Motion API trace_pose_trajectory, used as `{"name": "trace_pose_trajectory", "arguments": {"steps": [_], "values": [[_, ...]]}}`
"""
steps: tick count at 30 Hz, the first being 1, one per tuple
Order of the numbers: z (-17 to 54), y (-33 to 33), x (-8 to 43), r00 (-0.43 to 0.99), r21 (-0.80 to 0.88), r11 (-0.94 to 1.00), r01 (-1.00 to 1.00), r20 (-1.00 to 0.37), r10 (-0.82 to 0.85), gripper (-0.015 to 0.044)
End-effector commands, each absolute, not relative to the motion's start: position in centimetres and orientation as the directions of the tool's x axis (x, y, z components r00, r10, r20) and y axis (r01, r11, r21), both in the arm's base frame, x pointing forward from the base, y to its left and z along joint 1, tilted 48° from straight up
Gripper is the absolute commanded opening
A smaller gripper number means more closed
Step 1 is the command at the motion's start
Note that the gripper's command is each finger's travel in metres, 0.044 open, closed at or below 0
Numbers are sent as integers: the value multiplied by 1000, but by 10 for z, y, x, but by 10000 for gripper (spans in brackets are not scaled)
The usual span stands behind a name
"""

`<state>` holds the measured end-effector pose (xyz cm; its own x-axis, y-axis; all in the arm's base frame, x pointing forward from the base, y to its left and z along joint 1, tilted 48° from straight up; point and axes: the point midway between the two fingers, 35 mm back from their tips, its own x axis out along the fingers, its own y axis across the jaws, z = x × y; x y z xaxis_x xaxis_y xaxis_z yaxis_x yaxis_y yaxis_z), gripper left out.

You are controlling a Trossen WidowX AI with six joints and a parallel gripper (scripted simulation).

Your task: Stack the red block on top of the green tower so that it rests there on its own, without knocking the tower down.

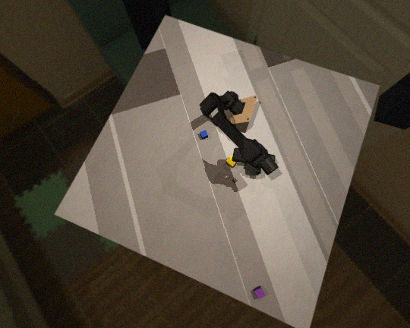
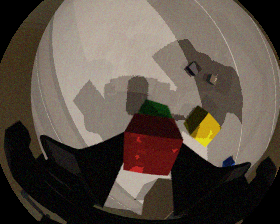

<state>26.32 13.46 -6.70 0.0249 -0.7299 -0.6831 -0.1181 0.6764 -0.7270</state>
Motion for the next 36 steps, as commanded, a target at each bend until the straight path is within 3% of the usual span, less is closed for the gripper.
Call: {"name": "trace_pose_trajectory", "arguments": {"steps": [1, 5, 22, 36], "values": [[-67, 134, 263, 27, -728, 675, -121, -682, -731, 0], [-64, 138, 263, 27, -728, 675, -121, -682, -731, 0], [-67, 135, 263, 25, -727, 676, -119, -683, -730, 440], [-67, 135, 263, 25, -727, 676, -119, -683, -730, 440]]}}
